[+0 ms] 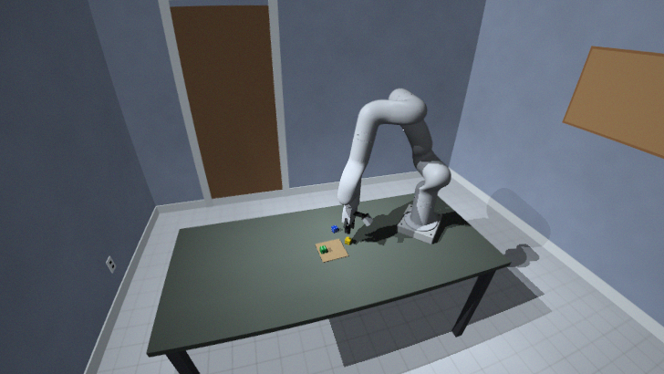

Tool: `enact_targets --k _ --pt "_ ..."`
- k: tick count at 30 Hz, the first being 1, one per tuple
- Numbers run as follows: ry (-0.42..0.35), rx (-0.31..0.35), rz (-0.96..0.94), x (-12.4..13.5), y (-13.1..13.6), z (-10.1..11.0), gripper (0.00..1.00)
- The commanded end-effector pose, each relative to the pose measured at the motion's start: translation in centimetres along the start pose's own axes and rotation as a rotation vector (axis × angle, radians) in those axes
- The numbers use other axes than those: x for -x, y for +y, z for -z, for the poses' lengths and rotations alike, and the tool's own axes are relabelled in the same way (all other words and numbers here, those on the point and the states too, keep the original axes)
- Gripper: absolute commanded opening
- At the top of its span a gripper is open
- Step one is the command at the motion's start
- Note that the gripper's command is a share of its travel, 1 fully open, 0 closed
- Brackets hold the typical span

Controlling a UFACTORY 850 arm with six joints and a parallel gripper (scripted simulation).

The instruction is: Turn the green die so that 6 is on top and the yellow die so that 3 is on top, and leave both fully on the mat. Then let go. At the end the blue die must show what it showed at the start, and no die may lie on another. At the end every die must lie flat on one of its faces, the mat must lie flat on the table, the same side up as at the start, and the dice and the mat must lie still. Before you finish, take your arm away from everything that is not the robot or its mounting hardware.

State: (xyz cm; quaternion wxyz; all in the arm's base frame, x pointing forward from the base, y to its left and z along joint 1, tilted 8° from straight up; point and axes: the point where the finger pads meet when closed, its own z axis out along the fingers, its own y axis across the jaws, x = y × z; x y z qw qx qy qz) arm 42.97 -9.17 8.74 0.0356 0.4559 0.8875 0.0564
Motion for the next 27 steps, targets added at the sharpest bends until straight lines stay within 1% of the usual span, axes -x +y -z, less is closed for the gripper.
enact_targets --k 1,8,15,17,27 --pt "-0.001 0.001 0.0 0.1 0.1 0.0 0.47" --pt "-0.001 0.002 0.0 0.1 0.0 -0.3 0.47" --pt "-0.001 0.003 0.0 0.0 0.0 -1.3 0.47" --pt "-0.001 0.003 0.0 0.0 0.0 -1.3 0.47" --pt "-0.001 0.003 0.0 0.0 0.0 -3.0 0.47"
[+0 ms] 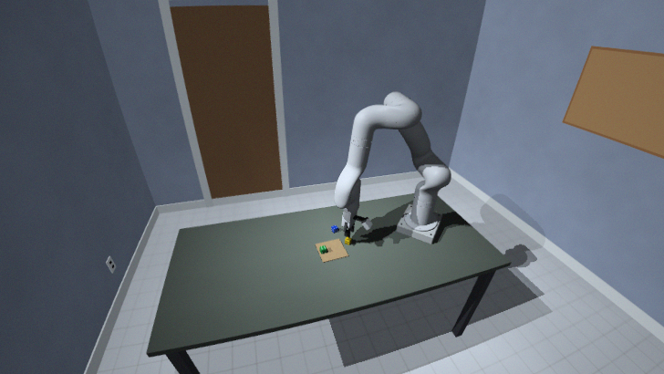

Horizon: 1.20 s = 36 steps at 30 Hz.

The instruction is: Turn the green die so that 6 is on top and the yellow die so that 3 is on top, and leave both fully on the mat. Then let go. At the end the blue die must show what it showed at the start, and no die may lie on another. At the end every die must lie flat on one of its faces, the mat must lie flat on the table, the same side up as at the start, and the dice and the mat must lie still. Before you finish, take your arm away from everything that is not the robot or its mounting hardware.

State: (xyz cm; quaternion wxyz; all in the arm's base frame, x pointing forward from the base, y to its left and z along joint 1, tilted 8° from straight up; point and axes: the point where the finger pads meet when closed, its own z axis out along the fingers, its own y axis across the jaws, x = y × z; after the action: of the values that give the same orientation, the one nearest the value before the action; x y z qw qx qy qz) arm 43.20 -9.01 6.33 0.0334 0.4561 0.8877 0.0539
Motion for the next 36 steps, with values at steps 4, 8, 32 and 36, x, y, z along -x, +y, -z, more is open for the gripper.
enact_targets --k 4,8,32,36 --pt "-0.003 0.009 0.0 0.1 0.1 -1.2 0.47" --pt "-0.003 0.009 0.0 0.1 0.0 -1.5 0.47" --pt "-0.003 0.009 0.0 0.0 0.0 -2.9 0.47" --pt "-0.003 0.009 0.0 0.0 0.0 -2.9 0.47"
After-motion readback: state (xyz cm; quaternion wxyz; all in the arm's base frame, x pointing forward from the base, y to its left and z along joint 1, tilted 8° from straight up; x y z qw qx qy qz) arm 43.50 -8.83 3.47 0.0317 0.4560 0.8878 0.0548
